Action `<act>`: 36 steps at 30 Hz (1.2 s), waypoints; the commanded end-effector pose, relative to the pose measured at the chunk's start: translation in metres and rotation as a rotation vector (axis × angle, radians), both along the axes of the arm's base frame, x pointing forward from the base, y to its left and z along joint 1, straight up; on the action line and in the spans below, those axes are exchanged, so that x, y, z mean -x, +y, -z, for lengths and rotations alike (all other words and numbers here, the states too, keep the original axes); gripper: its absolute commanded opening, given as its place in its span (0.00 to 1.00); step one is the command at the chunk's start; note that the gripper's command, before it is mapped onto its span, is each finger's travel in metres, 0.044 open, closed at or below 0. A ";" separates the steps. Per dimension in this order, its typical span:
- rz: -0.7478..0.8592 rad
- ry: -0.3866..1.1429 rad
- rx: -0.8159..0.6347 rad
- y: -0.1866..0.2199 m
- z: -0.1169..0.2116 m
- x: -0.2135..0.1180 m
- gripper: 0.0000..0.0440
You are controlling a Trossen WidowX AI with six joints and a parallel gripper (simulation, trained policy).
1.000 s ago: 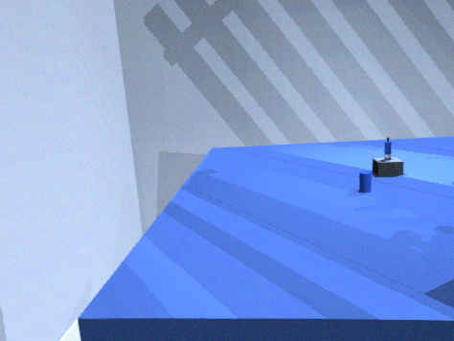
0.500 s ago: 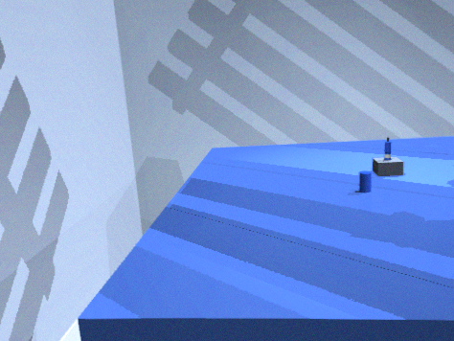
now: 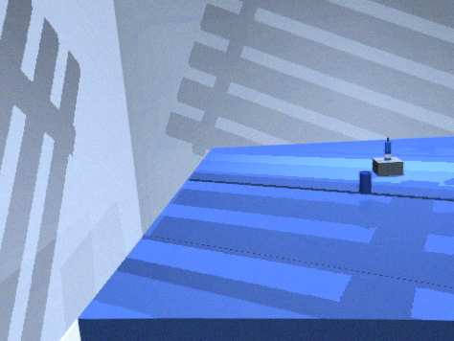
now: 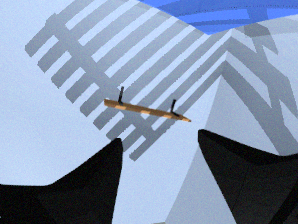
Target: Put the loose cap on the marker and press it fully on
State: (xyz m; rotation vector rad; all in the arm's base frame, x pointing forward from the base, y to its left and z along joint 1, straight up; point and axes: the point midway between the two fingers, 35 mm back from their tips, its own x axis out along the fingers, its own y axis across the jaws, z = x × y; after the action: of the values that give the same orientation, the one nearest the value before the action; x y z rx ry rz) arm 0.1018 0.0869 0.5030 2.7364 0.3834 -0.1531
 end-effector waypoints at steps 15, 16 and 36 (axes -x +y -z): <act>-0.106 0.109 -0.018 -0.043 0.011 -0.042 0.70; -0.112 0.116 -0.018 -0.045 0.012 -0.045 0.70; -0.227 0.267 -0.026 -0.076 0.042 -0.101 0.74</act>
State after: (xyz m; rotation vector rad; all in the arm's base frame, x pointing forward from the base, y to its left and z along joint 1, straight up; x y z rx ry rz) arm 0.1936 0.0136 0.4666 2.6918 0.7410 -0.4214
